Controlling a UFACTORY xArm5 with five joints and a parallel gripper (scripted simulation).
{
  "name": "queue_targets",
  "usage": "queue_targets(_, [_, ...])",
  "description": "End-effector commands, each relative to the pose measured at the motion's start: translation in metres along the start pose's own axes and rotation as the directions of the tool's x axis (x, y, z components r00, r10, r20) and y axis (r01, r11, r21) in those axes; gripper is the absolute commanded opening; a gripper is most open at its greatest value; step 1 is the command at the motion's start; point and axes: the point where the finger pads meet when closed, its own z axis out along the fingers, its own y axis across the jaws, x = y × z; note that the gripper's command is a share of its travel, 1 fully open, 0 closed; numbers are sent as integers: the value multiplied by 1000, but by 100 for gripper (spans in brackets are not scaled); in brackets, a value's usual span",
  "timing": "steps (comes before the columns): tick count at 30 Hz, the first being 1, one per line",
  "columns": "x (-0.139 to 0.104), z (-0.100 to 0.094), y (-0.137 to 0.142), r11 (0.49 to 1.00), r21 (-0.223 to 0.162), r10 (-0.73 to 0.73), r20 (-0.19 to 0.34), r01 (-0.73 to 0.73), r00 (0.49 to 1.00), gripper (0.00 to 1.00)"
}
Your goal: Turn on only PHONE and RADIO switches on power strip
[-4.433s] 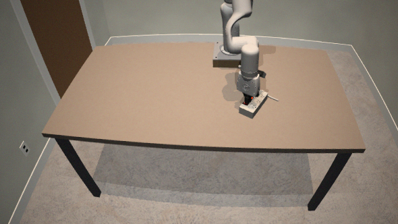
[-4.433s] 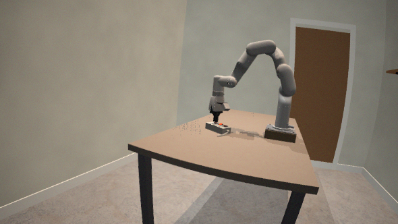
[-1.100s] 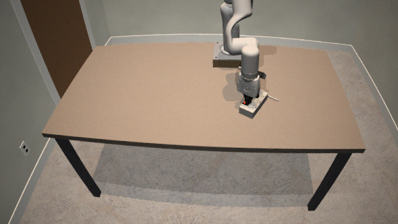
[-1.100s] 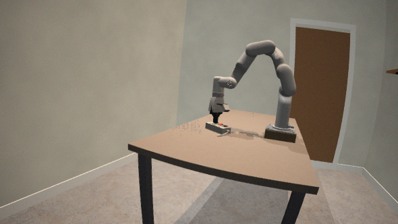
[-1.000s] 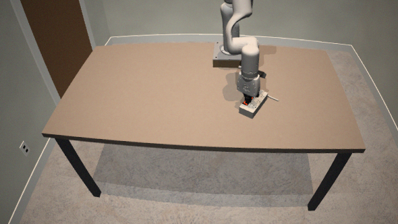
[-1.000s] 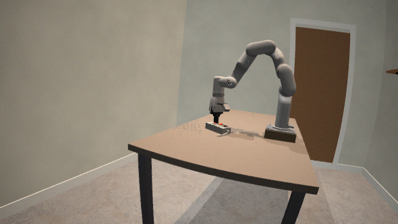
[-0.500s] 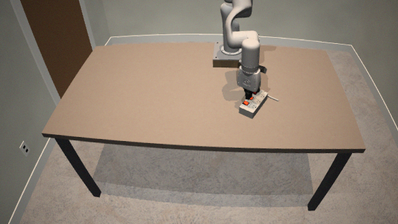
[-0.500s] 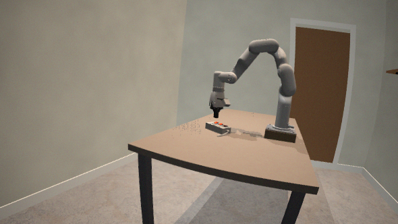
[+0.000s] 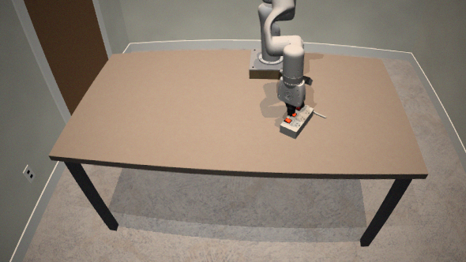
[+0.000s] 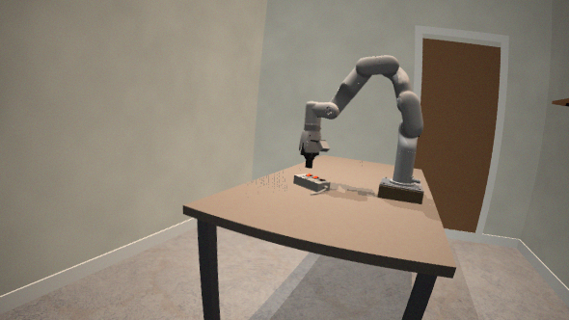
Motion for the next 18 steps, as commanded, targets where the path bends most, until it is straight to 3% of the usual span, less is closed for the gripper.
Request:
queue_targets(1, [-1,-1,1,1000,-3,0,3,0,1000,0])
queue_targets(2, [-1,-1,1,1000,-3,0,3,0,1000,0])
queue_targets(3, [-1,-1,1,1000,-3,0,3,0,1000,100])
queue_targets(10, [0,-7,2,1000,-3,0,3,0,1000,100])
queue_targets(18, [1,-45,3,1000,-2,0,3,0,1000,100])
